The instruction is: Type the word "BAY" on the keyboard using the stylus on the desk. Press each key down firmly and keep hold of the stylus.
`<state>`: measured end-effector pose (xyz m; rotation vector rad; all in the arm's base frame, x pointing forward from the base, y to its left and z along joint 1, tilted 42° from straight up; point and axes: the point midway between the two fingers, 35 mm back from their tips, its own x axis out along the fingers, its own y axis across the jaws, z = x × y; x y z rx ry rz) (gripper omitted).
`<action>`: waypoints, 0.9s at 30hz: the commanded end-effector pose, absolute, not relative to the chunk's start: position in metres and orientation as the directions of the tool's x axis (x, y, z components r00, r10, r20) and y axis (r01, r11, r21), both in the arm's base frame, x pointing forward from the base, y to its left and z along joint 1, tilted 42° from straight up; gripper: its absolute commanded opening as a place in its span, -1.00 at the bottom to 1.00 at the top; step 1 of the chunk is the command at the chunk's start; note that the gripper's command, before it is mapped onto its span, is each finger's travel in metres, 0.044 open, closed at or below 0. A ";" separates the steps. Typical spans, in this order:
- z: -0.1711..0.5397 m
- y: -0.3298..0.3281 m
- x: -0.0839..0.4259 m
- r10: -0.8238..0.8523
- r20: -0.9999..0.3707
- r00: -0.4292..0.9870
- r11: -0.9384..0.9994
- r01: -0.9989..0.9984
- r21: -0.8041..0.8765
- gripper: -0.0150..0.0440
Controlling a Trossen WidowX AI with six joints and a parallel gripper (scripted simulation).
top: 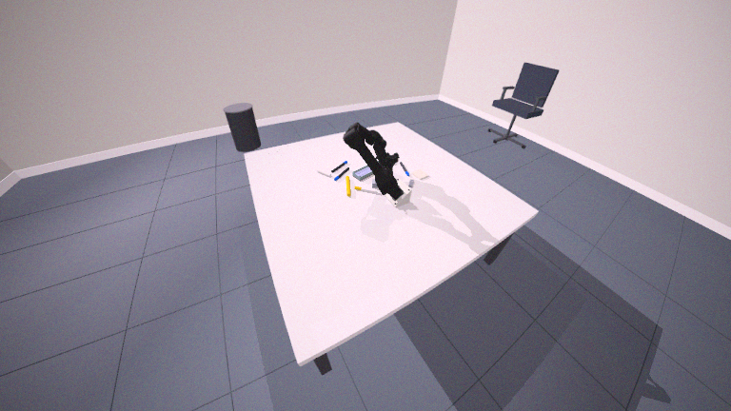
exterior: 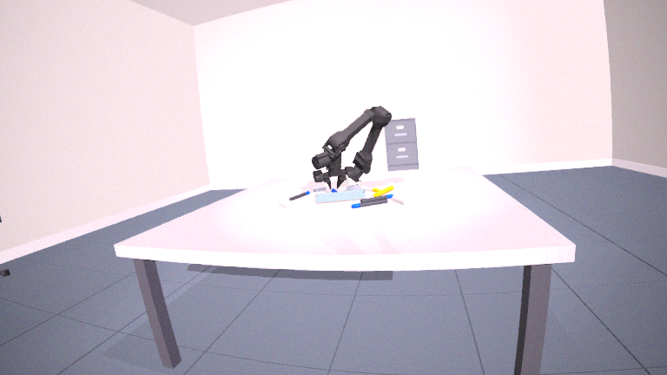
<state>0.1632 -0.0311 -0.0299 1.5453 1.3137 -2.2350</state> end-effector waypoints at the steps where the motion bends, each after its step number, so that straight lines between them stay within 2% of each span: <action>1: -0.033 -0.028 0.163 0.356 -0.808 -0.469 -0.617 0.531 -0.580 0.02; 20: -0.042 -0.020 0.162 0.356 -0.808 -0.469 -0.617 0.531 -0.581 0.02; 25: -0.041 -0.021 0.162 0.354 -0.808 -0.472 -0.614 0.535 -0.581 -0.43; 27: -0.041 -0.021 0.162 0.354 -0.808 -0.472 -0.614 0.535 -0.581 -0.47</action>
